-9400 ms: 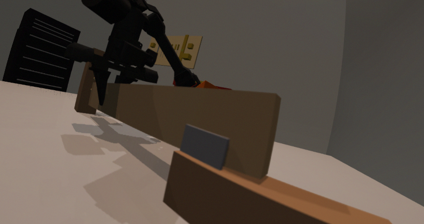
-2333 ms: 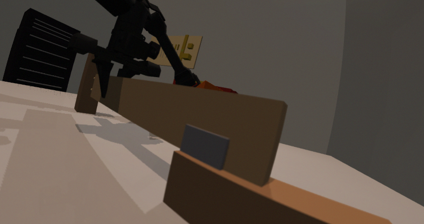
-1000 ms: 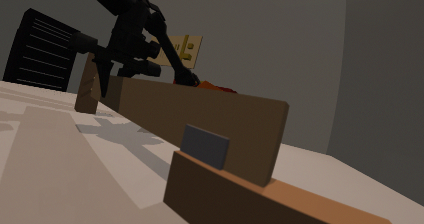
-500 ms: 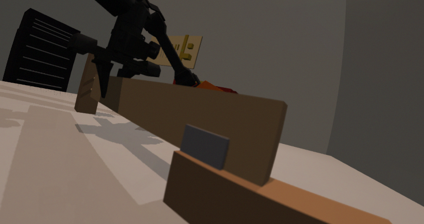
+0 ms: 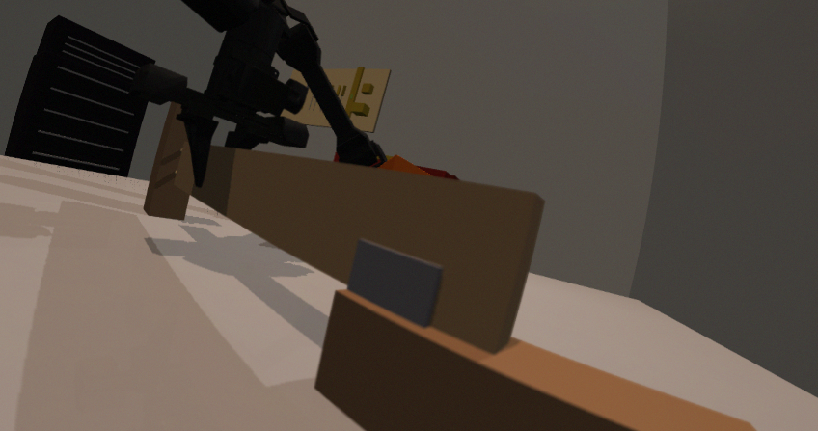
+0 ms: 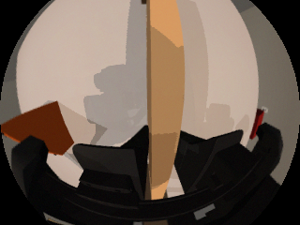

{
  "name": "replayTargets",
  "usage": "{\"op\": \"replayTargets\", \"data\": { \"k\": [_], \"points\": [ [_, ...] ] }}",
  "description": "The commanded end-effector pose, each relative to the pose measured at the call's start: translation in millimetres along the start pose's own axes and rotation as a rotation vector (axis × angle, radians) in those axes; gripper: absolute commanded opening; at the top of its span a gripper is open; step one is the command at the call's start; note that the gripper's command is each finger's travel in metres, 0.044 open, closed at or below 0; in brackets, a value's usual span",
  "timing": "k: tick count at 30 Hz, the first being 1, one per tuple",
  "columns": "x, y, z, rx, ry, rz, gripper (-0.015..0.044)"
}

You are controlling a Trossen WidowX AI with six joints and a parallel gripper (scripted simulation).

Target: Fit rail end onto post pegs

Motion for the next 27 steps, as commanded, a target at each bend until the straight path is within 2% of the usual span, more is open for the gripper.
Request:
{"op": "replayTargets", "data": {
  "k": [1,27],
  "points": [
    [-0.4,-3.4,-4.5,-0.004,-0.008,0.000,0.0000],
    [-0.9,-11.3,-4.4,-0.004,-0.008,0.000,0.0000]
  ]
}}
Point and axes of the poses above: the point midway between the two fingers, 35 mm back from their tips, its own z axis out along the fingers, its own x axis across the jaws, y = z × x, the point moved 8 cm from there along -z, back along the fingers, and after that the axes turned 2 degrees about z, right-handed, at the moved point
